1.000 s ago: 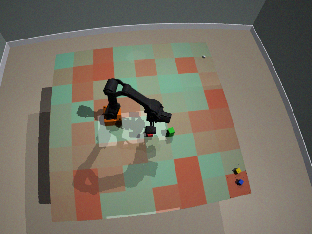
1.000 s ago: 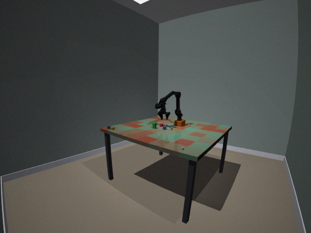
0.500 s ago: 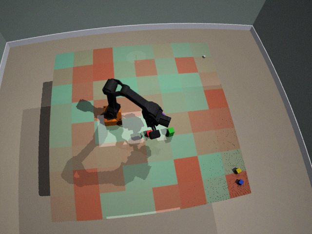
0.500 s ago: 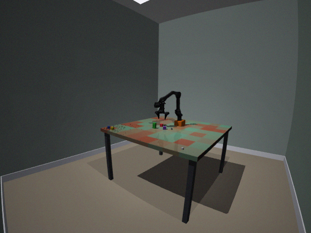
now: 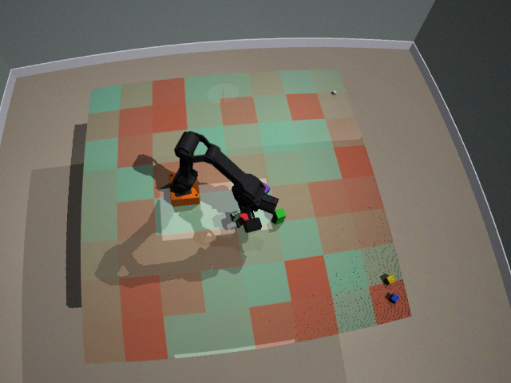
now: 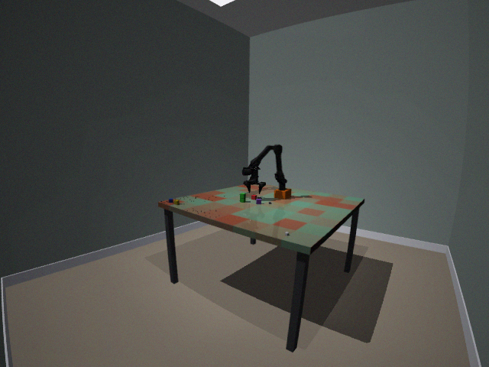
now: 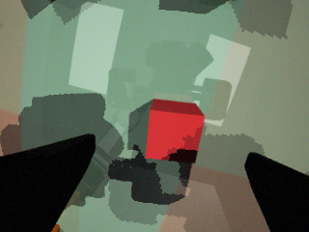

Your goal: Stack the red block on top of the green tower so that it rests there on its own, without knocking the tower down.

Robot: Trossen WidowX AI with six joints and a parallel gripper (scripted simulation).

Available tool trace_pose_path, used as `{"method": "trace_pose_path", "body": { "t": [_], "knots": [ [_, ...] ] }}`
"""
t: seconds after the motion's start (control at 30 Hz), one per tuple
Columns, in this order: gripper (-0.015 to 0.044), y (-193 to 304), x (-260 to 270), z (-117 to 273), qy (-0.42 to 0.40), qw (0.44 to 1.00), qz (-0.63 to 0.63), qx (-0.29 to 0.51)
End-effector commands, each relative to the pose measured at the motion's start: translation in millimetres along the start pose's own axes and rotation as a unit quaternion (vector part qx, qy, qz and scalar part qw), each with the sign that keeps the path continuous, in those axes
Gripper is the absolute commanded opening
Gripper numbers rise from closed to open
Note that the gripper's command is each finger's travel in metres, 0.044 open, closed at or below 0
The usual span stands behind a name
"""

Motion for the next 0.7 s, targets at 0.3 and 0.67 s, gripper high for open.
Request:
{"method": "trace_pose_path", "body": {
  "t": [0.3,0.67],
  "knots": [
    [0.044,-0.8,-1.6,-18.0,0.004,1.0,0.002,0.0],
    [0.044,-0.6,-1.4,-36.0,0.004,1.0,0.002,0.0]
  ]
}}
Point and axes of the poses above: the point midway between the two fingers, 35 mm back from their tips, its own z axis back along the fingers, its own x axis across the jaws, y = z × x, the point moved 4 cm from there along z, back along the fingers, and after that the axes turned 11 degrees about z, right-handed, at the moved point
